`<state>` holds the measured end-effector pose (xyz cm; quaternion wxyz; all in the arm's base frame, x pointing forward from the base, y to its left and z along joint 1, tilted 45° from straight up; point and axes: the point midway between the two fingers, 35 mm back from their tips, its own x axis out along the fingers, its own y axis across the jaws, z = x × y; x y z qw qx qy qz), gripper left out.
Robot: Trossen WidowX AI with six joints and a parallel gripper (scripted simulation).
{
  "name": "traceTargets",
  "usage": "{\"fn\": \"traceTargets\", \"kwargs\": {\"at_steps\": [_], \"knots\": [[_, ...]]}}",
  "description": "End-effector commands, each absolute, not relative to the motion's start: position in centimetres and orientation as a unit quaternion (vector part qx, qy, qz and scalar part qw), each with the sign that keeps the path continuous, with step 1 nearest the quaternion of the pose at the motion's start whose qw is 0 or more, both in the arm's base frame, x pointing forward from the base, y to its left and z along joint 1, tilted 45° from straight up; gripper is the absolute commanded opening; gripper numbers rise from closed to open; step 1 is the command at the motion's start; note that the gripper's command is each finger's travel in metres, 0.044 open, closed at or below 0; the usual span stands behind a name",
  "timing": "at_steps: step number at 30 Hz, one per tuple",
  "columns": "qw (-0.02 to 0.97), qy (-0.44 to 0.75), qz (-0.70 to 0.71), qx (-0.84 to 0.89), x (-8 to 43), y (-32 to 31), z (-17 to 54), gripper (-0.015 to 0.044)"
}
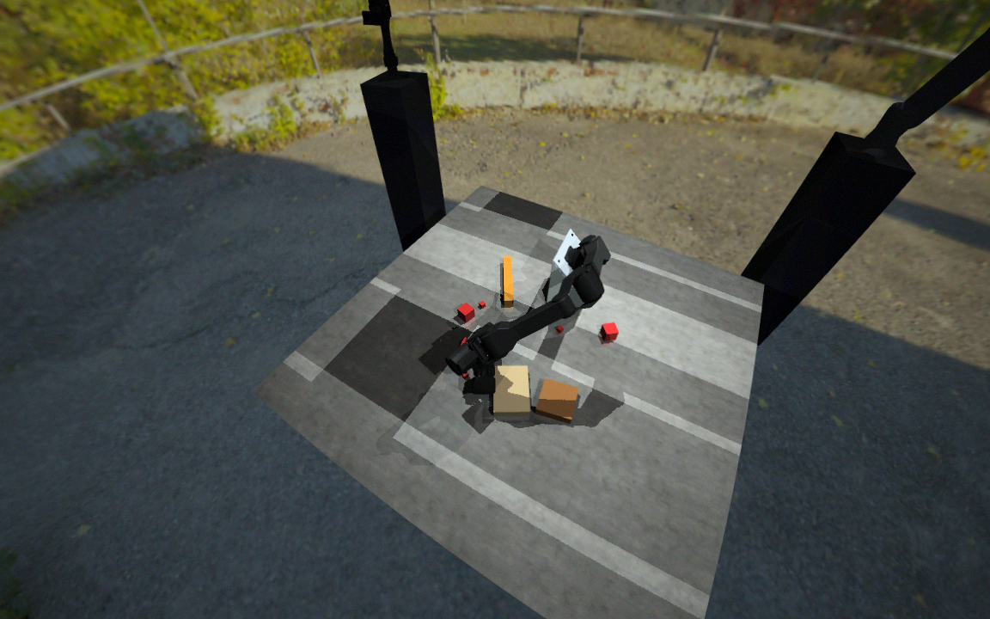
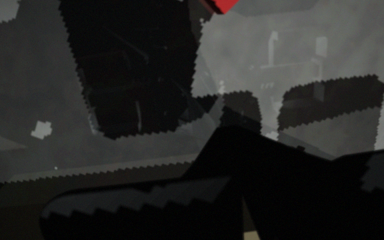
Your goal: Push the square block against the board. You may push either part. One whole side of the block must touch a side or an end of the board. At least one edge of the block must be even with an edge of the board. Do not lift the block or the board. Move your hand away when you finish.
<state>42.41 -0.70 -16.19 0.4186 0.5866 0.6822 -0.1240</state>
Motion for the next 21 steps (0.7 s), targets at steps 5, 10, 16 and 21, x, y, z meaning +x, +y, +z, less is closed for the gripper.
{"fn": "traceTargets", "kwargs": {"at_steps": [5,10,16,21], "knots": [[0.418,0.678,-0.125,0.591,42.3,-0.2,-15.3,0.0],[0.418,0.678,-0.125,0.591,42.0,0.3,-14.9,0.0],[0.418,0.678,-0.125,0.591,41.7,0.8,-14.3,0.0],[0.418,0.678,-0.125,0.591,41.5,1.3,-13.9,0.0]]}}
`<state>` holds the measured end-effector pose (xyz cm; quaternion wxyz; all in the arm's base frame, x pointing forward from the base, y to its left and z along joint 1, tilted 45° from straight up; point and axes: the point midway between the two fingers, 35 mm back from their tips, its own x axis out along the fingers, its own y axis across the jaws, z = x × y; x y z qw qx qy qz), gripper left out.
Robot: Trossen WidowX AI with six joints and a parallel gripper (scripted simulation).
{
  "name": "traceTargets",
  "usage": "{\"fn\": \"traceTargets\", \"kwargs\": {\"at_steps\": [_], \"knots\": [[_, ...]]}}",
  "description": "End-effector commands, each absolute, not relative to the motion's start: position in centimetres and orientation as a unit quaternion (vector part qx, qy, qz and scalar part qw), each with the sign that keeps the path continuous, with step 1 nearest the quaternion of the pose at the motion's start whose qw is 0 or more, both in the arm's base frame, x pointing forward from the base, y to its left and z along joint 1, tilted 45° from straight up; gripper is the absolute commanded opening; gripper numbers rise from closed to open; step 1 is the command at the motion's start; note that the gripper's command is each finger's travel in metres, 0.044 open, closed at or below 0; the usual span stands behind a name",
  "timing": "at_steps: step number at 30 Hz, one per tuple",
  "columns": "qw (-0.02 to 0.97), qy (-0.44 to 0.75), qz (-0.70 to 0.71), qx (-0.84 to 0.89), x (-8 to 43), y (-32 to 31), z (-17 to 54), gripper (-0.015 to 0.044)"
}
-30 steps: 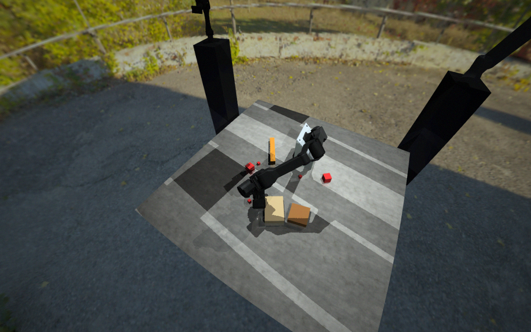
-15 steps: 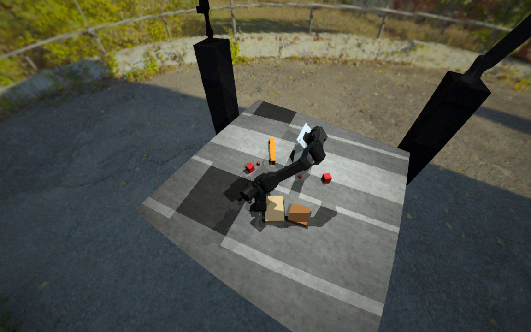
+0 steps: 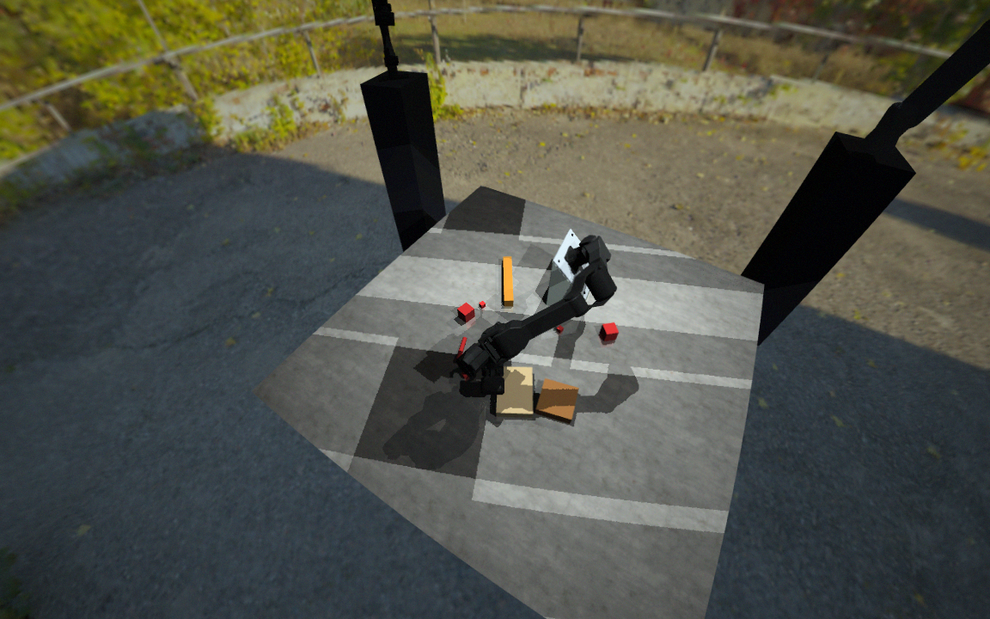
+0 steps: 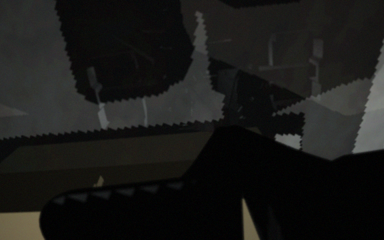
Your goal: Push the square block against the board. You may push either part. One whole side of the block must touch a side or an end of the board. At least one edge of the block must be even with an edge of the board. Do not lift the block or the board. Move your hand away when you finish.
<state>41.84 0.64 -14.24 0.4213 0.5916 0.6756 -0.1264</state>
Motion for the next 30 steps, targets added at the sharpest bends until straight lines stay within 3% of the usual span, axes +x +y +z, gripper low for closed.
{"fn": "traceTargets", "kwargs": {"at_steps": [1,30], "knots": [[0.418,0.678,-0.125,0.591,41.4,1.4,-13.8,0.0],[0.417,0.679,-0.125,0.591,40.3,4.4,-11.0,0.0]]}}
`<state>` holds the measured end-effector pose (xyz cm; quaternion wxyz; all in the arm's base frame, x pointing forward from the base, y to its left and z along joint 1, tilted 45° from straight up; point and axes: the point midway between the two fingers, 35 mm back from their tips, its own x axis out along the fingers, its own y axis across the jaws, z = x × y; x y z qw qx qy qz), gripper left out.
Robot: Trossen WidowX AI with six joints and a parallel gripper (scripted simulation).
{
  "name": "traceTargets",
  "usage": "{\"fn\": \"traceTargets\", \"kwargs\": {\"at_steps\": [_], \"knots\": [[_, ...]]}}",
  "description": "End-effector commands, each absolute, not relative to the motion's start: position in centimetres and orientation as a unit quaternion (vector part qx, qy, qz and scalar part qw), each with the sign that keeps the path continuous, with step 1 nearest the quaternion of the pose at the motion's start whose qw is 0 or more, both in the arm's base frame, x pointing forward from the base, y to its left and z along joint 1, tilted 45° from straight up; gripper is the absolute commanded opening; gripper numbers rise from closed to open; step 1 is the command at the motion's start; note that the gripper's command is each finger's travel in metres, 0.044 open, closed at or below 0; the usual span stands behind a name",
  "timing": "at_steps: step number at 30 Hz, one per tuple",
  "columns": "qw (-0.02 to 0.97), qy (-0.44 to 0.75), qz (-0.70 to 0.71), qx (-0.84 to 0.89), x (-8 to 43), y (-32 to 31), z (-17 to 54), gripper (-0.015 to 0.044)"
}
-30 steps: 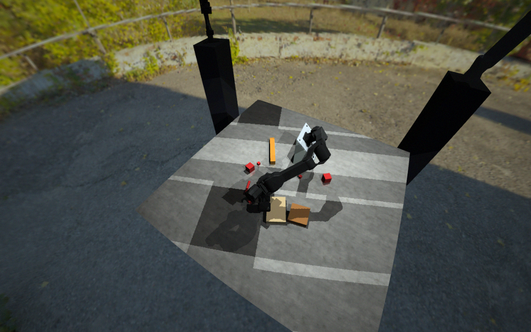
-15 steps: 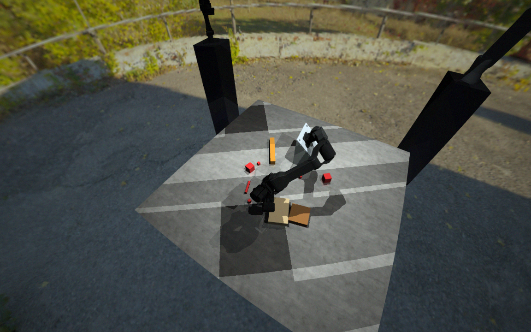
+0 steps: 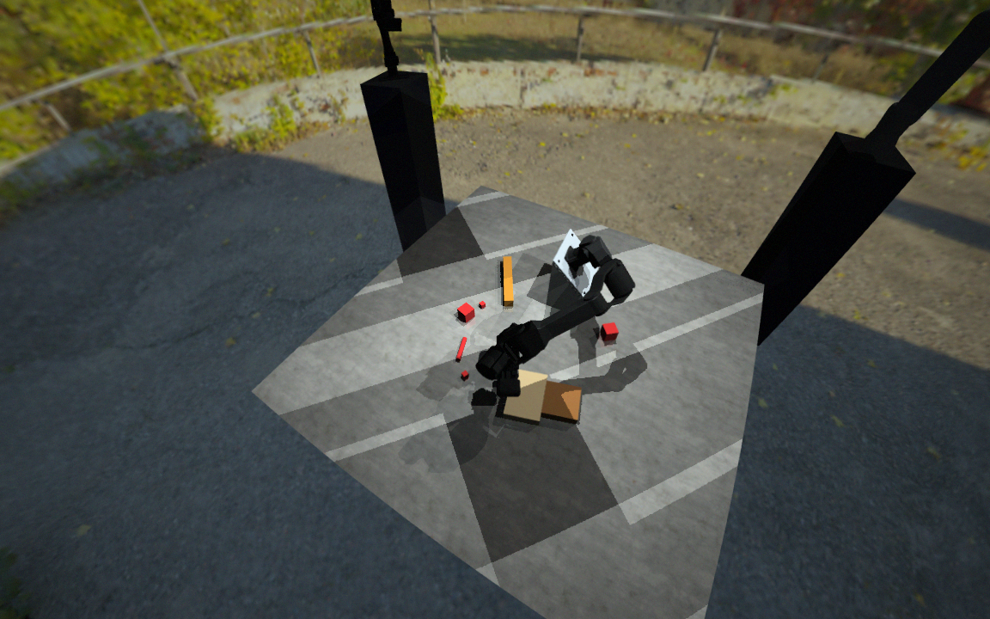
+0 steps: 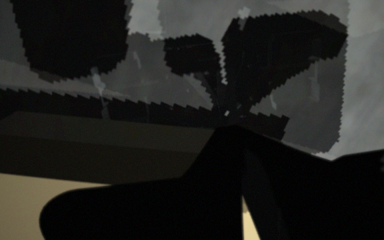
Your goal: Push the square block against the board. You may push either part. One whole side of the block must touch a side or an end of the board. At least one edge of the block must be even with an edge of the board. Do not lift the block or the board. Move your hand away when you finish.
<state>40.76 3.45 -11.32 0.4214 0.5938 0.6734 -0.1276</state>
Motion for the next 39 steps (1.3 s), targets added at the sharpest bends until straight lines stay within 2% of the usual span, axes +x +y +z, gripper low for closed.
{"fn": "traceTargets", "kwargs": {"at_steps": [1,18,39], "knots": [[0.417,0.679,-0.125,0.592,40.3,4.5,-10.9,0.0],[0.417,0.679,-0.125,0.592,39.9,6.3,-9.2,0.0],[0.417,0.679,-0.125,0.592,41.4,4.4,-11.0,0.0]]}}
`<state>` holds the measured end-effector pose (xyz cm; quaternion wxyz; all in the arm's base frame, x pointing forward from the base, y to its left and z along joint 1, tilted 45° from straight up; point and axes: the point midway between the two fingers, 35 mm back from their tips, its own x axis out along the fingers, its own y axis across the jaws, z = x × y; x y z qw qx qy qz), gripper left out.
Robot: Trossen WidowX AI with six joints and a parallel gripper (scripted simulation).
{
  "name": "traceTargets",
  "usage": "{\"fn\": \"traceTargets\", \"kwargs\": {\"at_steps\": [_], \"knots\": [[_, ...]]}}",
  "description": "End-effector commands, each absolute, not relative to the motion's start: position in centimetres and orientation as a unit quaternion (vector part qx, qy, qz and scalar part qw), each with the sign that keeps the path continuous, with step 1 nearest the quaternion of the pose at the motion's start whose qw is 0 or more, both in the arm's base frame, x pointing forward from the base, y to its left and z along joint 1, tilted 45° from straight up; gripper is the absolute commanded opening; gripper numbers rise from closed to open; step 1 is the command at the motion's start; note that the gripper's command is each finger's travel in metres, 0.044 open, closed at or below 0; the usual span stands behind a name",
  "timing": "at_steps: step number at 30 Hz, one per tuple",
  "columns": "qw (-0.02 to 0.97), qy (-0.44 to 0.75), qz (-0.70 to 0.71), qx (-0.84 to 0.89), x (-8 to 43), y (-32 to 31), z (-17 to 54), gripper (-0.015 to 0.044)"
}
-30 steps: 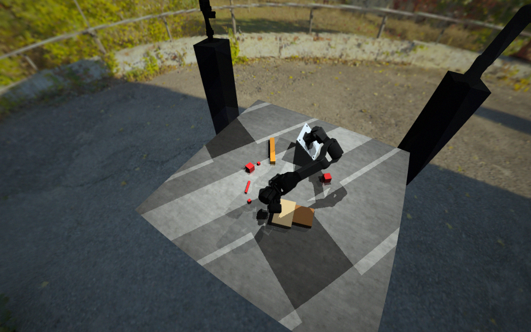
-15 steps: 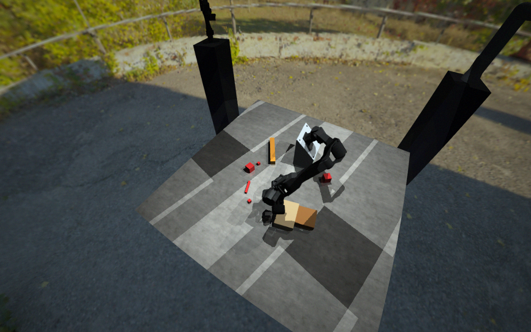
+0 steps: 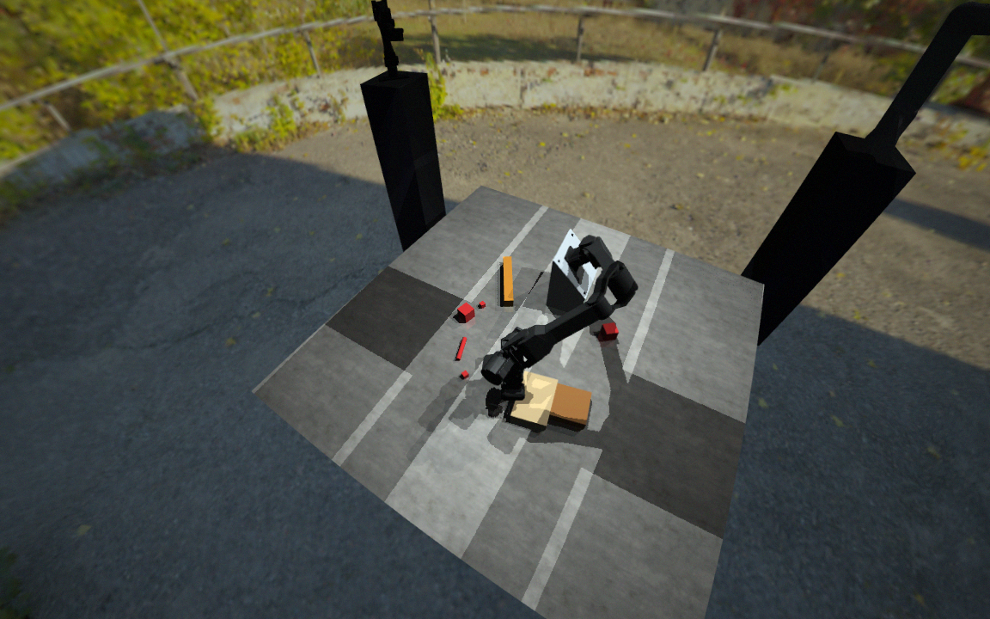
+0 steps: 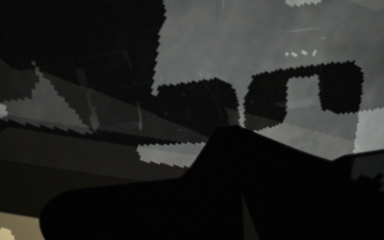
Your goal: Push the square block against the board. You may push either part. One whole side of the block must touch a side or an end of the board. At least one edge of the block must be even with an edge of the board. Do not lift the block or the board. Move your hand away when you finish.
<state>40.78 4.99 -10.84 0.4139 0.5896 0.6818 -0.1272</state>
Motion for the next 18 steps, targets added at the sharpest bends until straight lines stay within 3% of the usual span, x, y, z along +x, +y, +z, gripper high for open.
{"fn": "traceTargets", "kwargs": {"at_steps": [1,18], "knots": [[0.417,0.679,-0.125,0.592,41.4,4.2,-11.1,0.0],[0.417,0.678,-0.124,0.592,42.4,2.5,-12.7,0.0]]}}
